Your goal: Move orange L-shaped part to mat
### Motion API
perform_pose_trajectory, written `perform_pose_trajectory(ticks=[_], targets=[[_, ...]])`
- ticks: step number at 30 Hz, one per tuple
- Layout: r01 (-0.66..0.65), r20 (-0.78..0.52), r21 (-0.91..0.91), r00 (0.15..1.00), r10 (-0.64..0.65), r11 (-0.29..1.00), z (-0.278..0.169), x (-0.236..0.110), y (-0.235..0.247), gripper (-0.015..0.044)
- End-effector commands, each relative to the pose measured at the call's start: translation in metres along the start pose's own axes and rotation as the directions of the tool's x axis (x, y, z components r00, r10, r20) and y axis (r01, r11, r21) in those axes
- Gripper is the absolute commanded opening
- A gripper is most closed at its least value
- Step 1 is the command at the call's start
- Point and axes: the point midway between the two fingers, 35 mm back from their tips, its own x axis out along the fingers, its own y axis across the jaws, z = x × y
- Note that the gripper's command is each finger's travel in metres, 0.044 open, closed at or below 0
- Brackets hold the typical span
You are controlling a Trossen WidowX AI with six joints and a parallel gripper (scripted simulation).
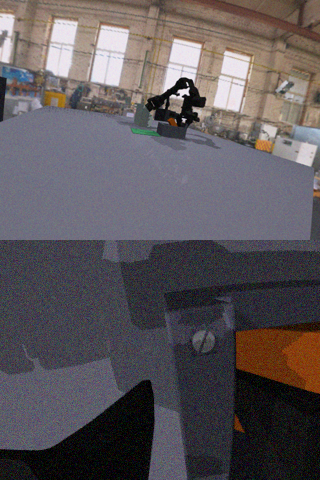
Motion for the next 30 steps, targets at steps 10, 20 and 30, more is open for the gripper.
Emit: perform_pose_trajectory(ticks=[10, 20, 30], targets=[[0.008, 0.007, 0.000, 1.000, -0.008, 1.000, 0.004, -0.035, 0.005, 0.0180], [0.007, 0.005, 0.001, 1.000, -0.007, 1.000, 0.001, -0.106, -0.004, 0.0180], [0.004, 0.002, 0.007, 1.000, -0.004, 1.000, 0.001, -0.103, -0.004, 0.0180]])
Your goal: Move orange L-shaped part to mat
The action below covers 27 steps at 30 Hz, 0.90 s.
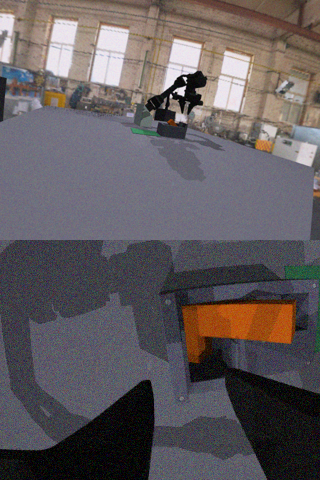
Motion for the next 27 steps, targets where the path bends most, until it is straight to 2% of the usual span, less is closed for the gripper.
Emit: perform_pose_trajectory(ticks=[1, 21, 25, 27], targets=[[0.000, 0.000, 0.002, 1.000, 0.000, 1.000, 0.000, 0.000, 0.000, 0.0180], [0.000, 0.000, 0.002, 1.000, 0.000, 1.000, 0.000, 0.000, 0.000, 0.0180], [0.002, 0.001, -0.128, 1.000, -0.002, 0.992, 0.002, 0.000, -0.007, 0.0280], [0.004, 0.001, -0.264, 1.000, -0.004, 0.964, 0.004, 0.000, -0.013, 0.0280]])
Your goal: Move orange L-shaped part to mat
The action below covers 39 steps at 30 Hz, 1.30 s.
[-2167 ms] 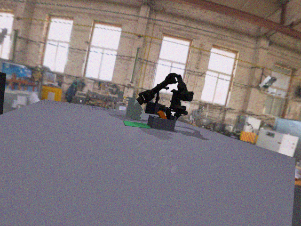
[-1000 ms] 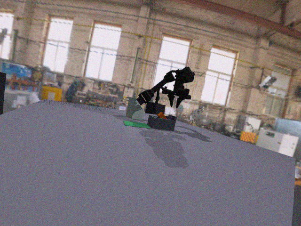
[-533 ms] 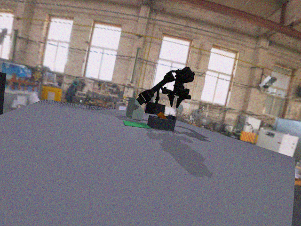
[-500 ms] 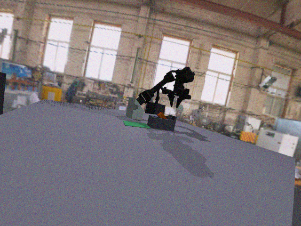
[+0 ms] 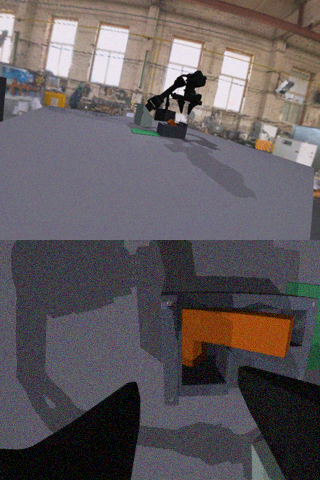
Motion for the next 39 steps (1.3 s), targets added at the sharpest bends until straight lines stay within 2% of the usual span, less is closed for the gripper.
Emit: perform_pose_trajectory(ticks=[1, 6, 11, 13, 19, 39], targets=[[0.006, -0.003, -0.228, 1.000, -0.007, 0.974, 0.002, 0.000, -0.014, 0.0280], [0.007, -0.002, -0.607, 1.000, -0.010, 0.795, 0.003, -0.001, -0.035, 0.0280], [0.004, -0.001, -0.880, 1.000, -0.011, 0.475, 0.003, -0.002, -0.056, 0.0280], [0.002, -0.001, -0.939, 1.000, -0.011, 0.344, 0.002, -0.002, -0.064, 0.0280], [0.000, -0.002, -0.992, 1.000, -0.010, 0.125, 0.001, -0.003, -0.074, 0.0280], [0.000, -0.001, -0.993, 1.000, -0.010, 0.116, 0.002, 0.001, -0.074, 0.0280]])
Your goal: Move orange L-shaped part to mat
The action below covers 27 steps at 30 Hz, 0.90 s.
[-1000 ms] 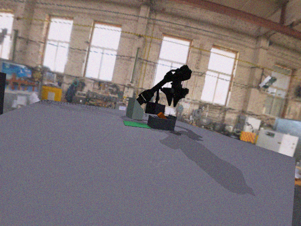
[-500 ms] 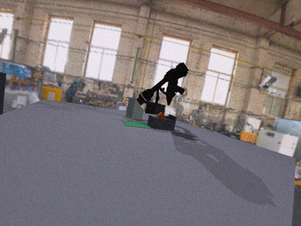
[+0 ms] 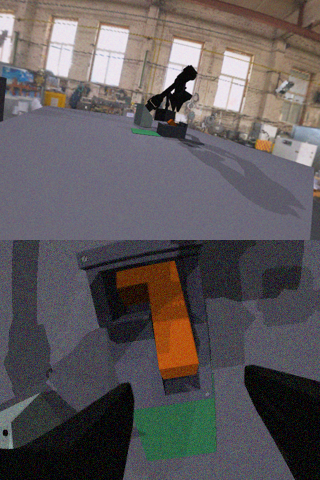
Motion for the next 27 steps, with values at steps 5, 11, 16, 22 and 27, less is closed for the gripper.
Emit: perform_pose_trajectory(ticks=[5, 11, 16, 22, 27], targets=[[-0.006, -0.002, -0.021, 1.000, 0.006, 1.000, -0.003, 0.027, 0.001, 0.0280], [-0.006, -0.002, -0.021, 1.000, 0.006, 1.000, -0.003, 0.033, 0.001, 0.0280], [-0.006, -0.002, -0.021, 1.000, 0.006, 1.000, -0.003, 0.040, 0.000, 0.0280], [-0.005, -0.002, -0.021, 1.000, 0.005, 1.000, -0.003, 0.050, 0.000, 0.0280], [-0.005, -0.002, -0.021, 1.000, 0.005, 1.000, -0.003, 0.058, 0.000, 0.0280]])
